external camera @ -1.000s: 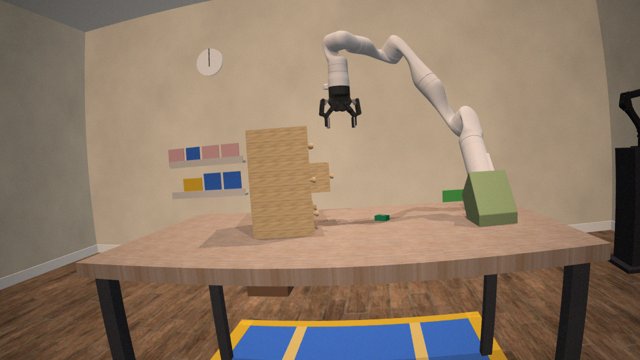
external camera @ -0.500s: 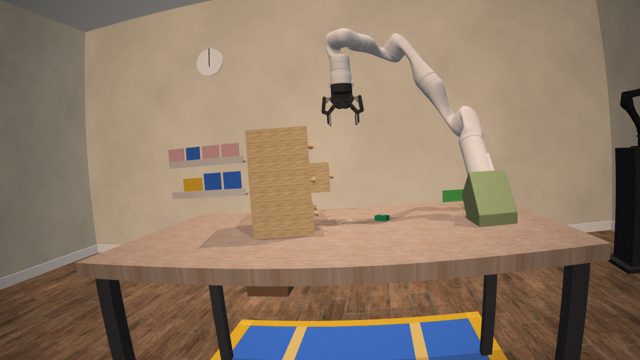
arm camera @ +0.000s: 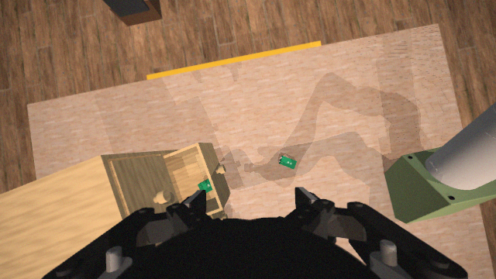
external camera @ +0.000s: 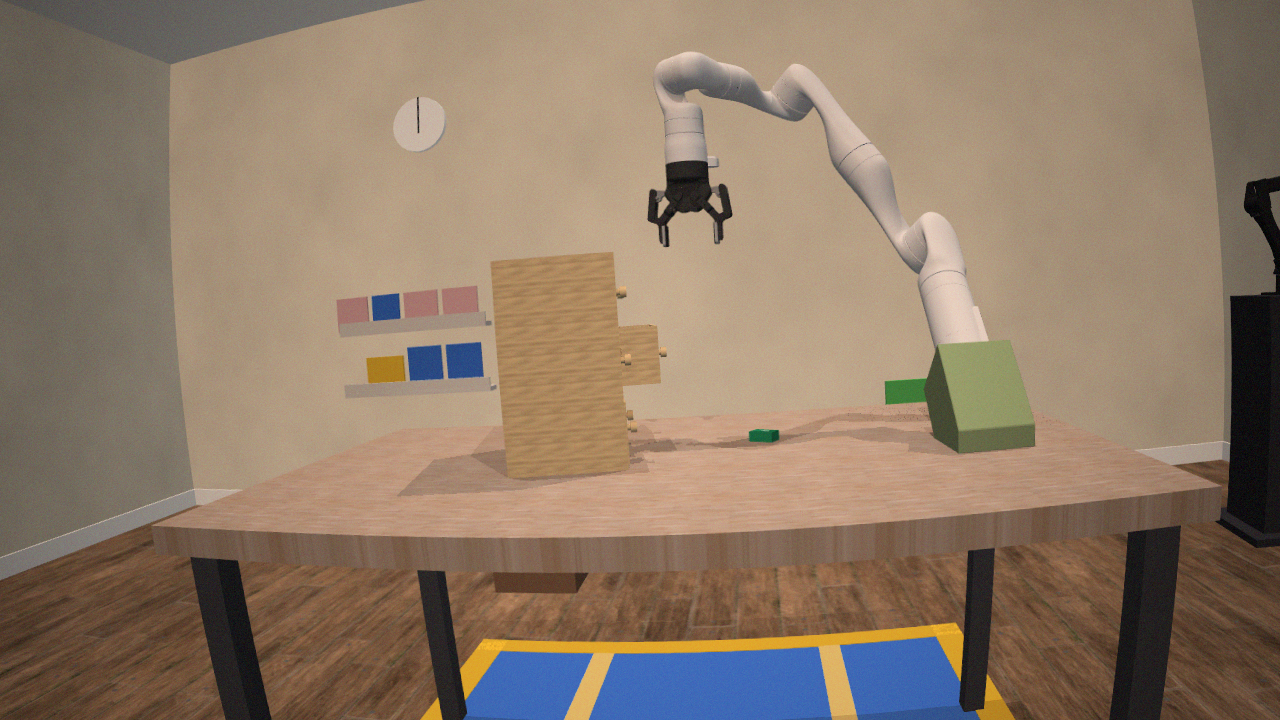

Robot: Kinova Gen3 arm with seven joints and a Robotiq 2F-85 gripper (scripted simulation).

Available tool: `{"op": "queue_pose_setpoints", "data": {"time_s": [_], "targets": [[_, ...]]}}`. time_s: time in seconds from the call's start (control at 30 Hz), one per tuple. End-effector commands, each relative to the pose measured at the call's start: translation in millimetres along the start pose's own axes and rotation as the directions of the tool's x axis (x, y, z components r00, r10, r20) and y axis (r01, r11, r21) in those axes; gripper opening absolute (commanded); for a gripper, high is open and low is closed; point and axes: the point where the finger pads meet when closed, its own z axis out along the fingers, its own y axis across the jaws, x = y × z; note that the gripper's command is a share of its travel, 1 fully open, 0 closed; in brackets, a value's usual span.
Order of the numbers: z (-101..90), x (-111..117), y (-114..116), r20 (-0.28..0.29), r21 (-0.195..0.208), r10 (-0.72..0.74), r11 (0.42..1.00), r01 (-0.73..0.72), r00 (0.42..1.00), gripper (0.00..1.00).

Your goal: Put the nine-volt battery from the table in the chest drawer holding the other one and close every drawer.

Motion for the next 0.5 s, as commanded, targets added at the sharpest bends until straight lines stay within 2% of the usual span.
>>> {"op": "queue_pose_setpoints", "data": {"time_s": [0.0,0.47], "targets": [[-4.0,2.6,5.8,-0.006,-0.004,0.066,0.998,-0.066,0.998,1.00],[-12.2,5.2,13.3,-0.006,-0.005,0.283,0.959,-0.283,0.959,1.00]]}}
